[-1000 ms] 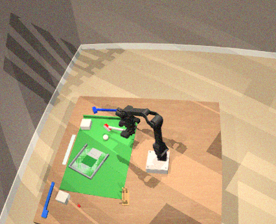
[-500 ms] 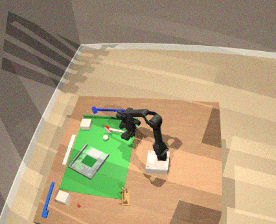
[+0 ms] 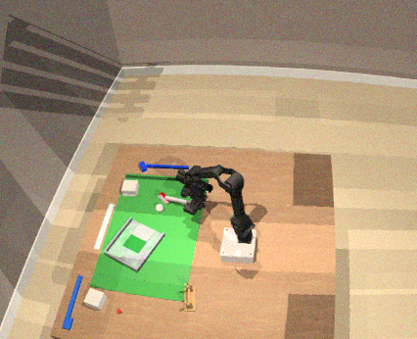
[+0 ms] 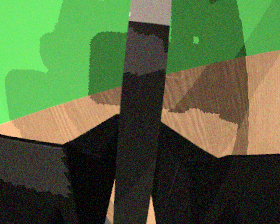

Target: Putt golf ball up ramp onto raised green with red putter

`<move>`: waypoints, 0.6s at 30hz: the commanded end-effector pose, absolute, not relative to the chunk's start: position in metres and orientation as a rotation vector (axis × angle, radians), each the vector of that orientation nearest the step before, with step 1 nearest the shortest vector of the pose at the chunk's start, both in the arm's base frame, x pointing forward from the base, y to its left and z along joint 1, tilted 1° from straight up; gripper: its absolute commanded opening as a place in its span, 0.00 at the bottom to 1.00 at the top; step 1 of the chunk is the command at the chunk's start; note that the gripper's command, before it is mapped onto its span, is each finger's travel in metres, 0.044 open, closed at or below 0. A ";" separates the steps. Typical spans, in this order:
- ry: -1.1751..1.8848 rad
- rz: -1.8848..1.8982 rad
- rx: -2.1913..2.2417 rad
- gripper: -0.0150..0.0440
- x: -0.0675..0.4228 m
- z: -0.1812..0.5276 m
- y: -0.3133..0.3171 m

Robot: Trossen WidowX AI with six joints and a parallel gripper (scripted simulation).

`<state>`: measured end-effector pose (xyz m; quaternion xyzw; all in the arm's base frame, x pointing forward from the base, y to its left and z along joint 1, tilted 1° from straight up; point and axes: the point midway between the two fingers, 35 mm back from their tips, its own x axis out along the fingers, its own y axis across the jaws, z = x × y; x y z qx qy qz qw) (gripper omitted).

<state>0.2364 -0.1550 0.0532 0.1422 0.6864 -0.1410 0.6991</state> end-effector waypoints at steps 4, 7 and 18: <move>1.528 -0.315 0.316 0.25 0.237 0.054 -0.155; 1.528 -0.316 0.316 0.25 0.235 0.054 -0.159; 1.528 -0.321 0.314 0.25 0.225 0.050 -0.184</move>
